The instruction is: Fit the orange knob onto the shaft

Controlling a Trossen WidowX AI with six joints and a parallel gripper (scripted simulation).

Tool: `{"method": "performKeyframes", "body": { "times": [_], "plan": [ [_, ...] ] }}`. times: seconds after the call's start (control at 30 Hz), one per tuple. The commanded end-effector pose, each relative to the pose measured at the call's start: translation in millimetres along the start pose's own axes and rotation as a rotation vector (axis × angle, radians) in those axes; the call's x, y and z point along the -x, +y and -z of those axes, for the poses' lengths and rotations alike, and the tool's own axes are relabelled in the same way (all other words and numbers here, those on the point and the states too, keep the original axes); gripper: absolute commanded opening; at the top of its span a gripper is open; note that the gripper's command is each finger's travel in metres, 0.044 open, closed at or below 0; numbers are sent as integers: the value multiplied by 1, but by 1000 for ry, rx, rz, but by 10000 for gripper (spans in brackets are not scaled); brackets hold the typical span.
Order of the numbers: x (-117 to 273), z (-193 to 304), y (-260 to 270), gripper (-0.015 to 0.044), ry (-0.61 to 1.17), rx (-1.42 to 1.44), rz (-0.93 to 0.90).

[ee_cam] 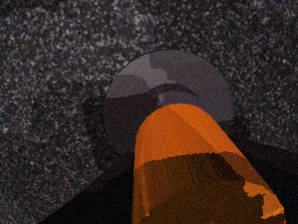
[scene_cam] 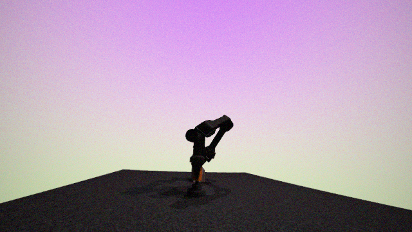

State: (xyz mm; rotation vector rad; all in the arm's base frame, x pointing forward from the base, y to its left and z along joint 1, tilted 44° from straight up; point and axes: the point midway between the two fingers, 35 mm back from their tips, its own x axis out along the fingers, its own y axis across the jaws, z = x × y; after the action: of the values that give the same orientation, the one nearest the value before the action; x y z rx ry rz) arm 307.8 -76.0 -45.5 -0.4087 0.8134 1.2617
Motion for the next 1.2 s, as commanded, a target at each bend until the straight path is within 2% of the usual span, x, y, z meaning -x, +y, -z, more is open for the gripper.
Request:
{"method": "performKeyframes", "body": {
  "times": [0.0,0.4,0.63,1.17],
  "plan": [
    [0,0,0,0,0,0,1],
    [5,-1,0,0,0,9,1],
    [4,-1,-3,0,0,209,1],
    [3,0,0,0,0,209,1]
  ]
}}
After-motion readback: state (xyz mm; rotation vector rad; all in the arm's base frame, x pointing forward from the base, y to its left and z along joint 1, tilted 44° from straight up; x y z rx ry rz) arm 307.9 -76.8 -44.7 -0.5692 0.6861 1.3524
